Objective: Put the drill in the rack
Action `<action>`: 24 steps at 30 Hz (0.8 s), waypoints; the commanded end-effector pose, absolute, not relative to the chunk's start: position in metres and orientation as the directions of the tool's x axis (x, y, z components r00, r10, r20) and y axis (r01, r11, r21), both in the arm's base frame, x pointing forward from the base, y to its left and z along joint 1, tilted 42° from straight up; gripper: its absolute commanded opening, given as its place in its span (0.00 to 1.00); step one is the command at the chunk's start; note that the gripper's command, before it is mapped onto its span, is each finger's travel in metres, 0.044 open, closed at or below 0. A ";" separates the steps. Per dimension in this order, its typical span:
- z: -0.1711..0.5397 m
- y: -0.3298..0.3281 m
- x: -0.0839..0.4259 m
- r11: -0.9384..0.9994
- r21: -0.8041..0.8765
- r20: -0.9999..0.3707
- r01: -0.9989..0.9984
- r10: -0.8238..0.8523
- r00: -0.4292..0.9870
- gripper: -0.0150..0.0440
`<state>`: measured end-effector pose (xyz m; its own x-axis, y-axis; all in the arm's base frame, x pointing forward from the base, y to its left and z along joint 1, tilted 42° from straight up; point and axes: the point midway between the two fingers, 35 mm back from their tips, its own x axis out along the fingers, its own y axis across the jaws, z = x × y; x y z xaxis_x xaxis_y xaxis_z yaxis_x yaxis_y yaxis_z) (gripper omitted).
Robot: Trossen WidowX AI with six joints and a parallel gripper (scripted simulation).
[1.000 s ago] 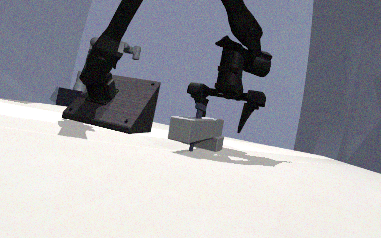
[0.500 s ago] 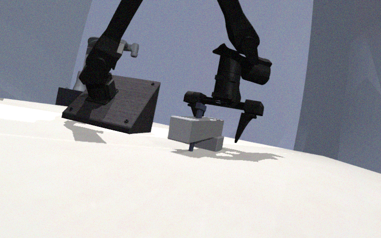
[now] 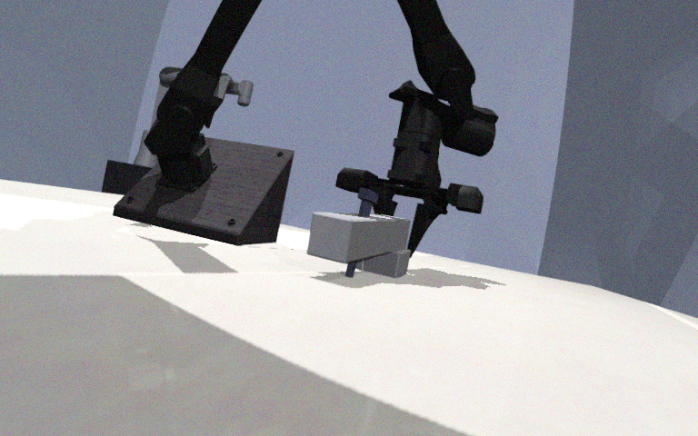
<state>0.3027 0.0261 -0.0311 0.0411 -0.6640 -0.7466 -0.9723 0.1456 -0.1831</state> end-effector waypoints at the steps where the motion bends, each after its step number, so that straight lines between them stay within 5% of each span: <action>1: -0.031 0.026 0.303 0.147 -0.183 -0.747 -0.972 -0.664 0.040 0.33; 5: -0.031 0.026 0.303 0.147 -0.183 -0.747 -0.972 -0.664 0.040 0.25; 24: -0.041 0.041 0.307 0.144 -0.181 -0.745 -0.973 -0.666 0.040 0.25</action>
